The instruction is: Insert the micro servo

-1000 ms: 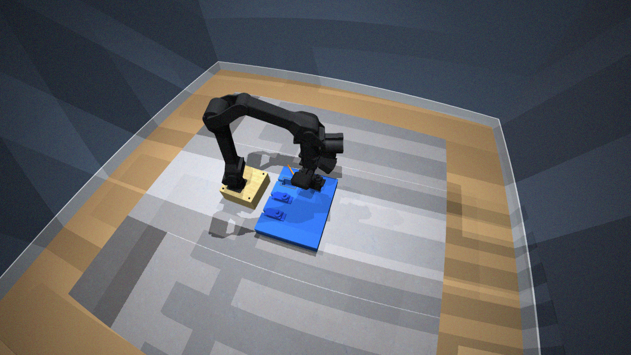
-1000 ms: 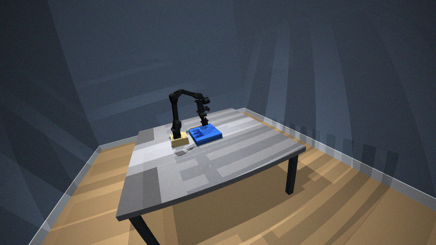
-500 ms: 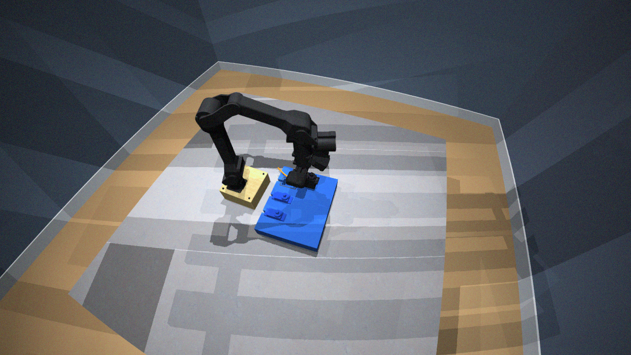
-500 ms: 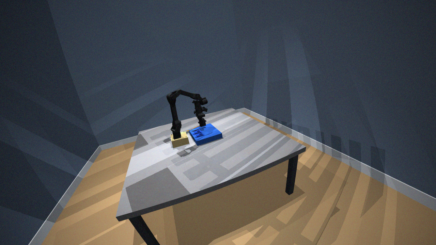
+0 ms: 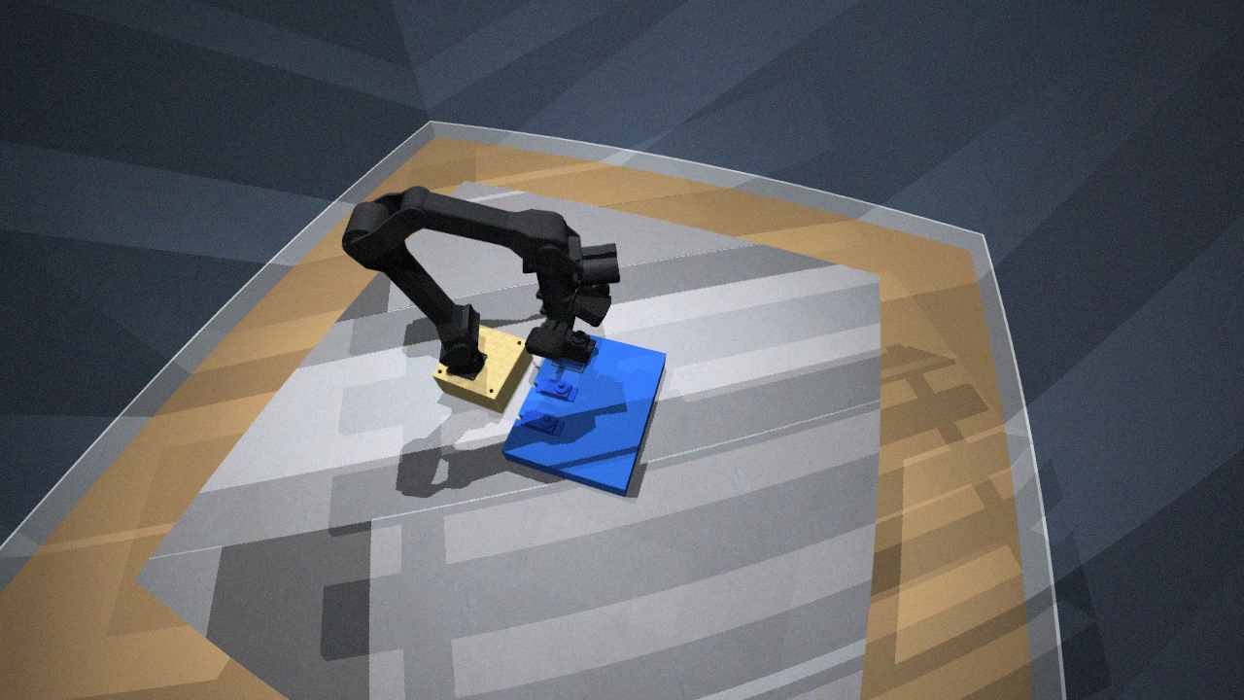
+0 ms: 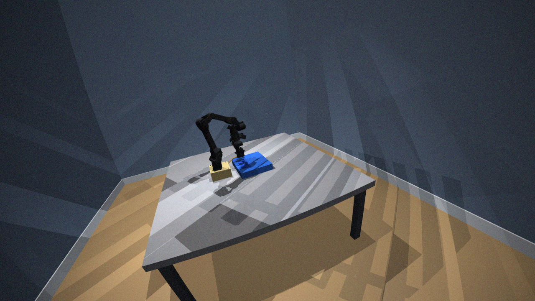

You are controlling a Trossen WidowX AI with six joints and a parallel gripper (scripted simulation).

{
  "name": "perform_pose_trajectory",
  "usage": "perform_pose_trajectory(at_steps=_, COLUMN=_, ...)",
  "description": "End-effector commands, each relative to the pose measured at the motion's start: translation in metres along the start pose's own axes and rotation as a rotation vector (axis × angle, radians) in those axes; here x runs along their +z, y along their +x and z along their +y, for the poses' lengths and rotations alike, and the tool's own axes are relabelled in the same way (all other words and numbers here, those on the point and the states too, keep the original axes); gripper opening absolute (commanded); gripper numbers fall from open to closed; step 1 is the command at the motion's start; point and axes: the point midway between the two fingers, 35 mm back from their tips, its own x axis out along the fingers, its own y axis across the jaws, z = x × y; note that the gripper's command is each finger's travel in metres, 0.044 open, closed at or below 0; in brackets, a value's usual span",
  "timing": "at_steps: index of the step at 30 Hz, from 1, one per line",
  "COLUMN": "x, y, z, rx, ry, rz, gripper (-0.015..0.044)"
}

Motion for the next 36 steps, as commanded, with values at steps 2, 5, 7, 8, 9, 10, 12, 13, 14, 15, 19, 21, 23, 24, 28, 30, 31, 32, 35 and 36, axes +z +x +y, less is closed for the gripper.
perform_pose_trajectory(at_steps=2, x=-0.015, y=0.0, z=-0.001, rx=-0.002, ry=0.001, rz=-0.004, gripper=0.0)
perform_pose_trajectory(at_steps=5, x=-0.015, y=0.001, z=-0.001, rx=-0.002, ry=0.001, rz=-0.004, gripper=0.0)
perform_pose_trajectory(at_steps=7, x=-0.015, y=0.003, z=-0.001, rx=-0.002, ry=0.001, rz=-0.004, gripper=0.0)
perform_pose_trajectory(at_steps=8, x=-0.015, y=0.005, z=-0.001, rx=-0.002, ry=0.001, rz=-0.004, gripper=0.0)
perform_pose_trajectory(at_steps=9, x=-0.015, y=0.006, z=-0.001, rx=-0.002, ry=0.001, rz=-0.004, gripper=0.0)
perform_pose_trajectory(at_steps=10, x=-0.015, y=0.008, z=-0.001, rx=-0.002, ry=0.001, rz=-0.004, gripper=0.0)
perform_pose_trajectory(at_steps=12, x=-0.015, y=0.011, z=-0.001, rx=-0.002, ry=0.001, rz=-0.004, gripper=0.0)
perform_pose_trajectory(at_steps=13, x=-0.015, y=0.012, z=-0.001, rx=-0.002, ry=0.001, rz=-0.004, gripper=0.0)
perform_pose_trajectory(at_steps=14, x=-0.015, y=0.014, z=-0.001, rx=-0.002, ry=0.001, rz=-0.004, gripper=0.0)
perform_pose_trajectory(at_steps=15, x=-0.015, y=0.016, z=-0.001, rx=-0.002, ry=0.001, rz=-0.004, gripper=0.0)
perform_pose_trajectory(at_steps=19, x=-0.015, y=0.02, z=-0.001, rx=-0.002, ry=0.001, rz=-0.004, gripper=0.0)
perform_pose_trajectory(at_steps=21, x=-0.015, y=0.02, z=-0.001, rx=-0.002, ry=0.001, rz=-0.004, gripper=0.0)
perform_pose_trajectory(at_steps=23, x=-0.015, y=0.02, z=-0.001, rx=-0.002, ry=0.001, rz=-0.004, gripper=0.0)
perform_pose_trajectory(at_steps=24, x=-0.015, y=0.02, z=-0.001, rx=-0.002, ry=0.001, rz=-0.004, gripper=0.0)
perform_pose_trajectory(at_steps=28, x=-0.015, y=0.02, z=-0.001, rx=-0.002, ry=0.001, rz=-0.004, gripper=0.0)
perform_pose_trajectory(at_steps=30, x=-0.015, y=0.021, z=-0.001, rx=-0.002, ry=0.001, rz=-0.004, gripper=0.0)
perform_pose_trajectory(at_steps=31, x=-0.015, y=0.022, z=-0.001, rx=-0.002, ry=0.001, rz=-0.004, gripper=0.0)
perform_pose_trajectory(at_steps=32, x=-0.015, y=0.023, z=-0.001, rx=-0.003, ry=0.001, rz=-0.004, gripper=0.0)
perform_pose_trajectory(at_steps=35, x=-0.015, y=0.026, z=-0.001, rx=-0.003, ry=0.001, rz=-0.004, gripper=0.0)
perform_pose_trajectory(at_steps=36, x=-0.015, y=0.027, z=-0.001, rx=-0.003, ry=0.001, rz=-0.004, gripper=0.0)
